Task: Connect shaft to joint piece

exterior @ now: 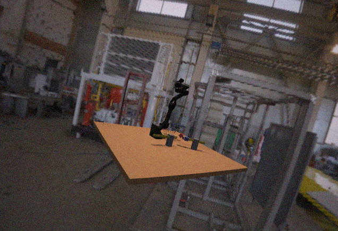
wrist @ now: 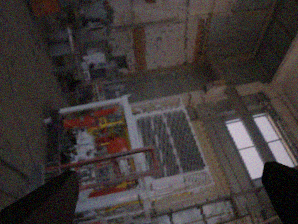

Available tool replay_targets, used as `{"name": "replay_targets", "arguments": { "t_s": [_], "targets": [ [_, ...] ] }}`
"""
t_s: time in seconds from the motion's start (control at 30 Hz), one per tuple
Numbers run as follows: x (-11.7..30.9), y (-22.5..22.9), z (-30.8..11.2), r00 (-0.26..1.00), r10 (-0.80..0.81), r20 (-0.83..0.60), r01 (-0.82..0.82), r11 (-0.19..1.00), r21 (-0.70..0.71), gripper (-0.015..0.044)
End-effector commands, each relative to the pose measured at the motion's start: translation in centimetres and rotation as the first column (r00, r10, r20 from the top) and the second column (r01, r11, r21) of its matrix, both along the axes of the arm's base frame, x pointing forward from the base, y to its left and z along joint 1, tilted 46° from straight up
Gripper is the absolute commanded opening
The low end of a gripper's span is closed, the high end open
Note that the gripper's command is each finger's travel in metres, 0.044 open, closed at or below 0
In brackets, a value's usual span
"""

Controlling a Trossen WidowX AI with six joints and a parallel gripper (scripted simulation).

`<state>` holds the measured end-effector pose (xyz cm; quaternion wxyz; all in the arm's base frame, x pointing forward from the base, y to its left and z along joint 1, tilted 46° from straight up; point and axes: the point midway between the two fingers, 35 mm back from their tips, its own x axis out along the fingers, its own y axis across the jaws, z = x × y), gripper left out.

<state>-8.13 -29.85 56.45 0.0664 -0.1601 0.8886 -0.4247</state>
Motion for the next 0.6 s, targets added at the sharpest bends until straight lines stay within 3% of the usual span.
{"name": "replay_targets", "arguments": {
  "t_s": [0.0,0.13,0.57],
  "targets": [
    [0.0,0.0,0.0,1.0,0.0,0.0,0.0,1.0,0.0,0.0426],
    [-0.4,0.6,0.6,1.0,0.006,0.002,-0.006,1.0,-0.03,0.044],
    [-5.4,6.6,5.0,0.997,-0.081,0.002,0.078,0.948,-0.31,0.044]
  ]
}}
